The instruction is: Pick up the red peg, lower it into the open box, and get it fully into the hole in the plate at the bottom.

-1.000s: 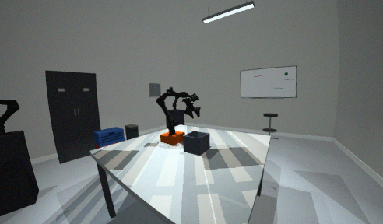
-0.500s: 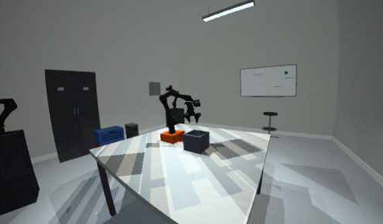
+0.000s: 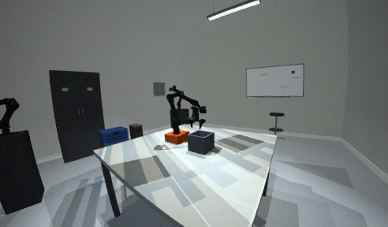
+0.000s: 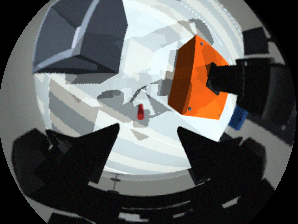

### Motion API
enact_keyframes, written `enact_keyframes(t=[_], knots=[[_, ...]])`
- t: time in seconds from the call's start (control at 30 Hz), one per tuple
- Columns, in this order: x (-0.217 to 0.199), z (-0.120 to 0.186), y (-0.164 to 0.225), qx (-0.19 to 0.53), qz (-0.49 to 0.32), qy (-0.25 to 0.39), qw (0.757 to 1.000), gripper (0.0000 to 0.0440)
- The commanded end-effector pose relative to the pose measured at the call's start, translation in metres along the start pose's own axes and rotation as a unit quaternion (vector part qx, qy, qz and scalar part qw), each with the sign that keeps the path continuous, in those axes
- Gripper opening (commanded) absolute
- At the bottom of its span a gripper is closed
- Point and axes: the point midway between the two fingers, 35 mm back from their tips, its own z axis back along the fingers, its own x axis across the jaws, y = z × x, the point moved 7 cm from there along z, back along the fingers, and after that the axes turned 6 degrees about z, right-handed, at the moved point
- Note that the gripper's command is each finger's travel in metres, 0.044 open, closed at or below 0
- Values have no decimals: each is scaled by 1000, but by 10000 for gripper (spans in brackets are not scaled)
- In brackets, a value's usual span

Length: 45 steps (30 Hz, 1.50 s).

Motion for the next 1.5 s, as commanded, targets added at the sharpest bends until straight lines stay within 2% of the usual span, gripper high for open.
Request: enact_keyframes(t=[0.0,0.7,0.8,1.23,1.27,1.47], knots=[[0,-13,-1,-14,15,12,1000,437],[2,-77,-4,-48,40,15,998,388],[4,-84,-3,-49,41,12,998,338],[18,-104,7,-37,69,-1,997,14],[19,-104,8,-35,72,-1,997,0],[27,-94,13,-27,68,-23,997,0]])
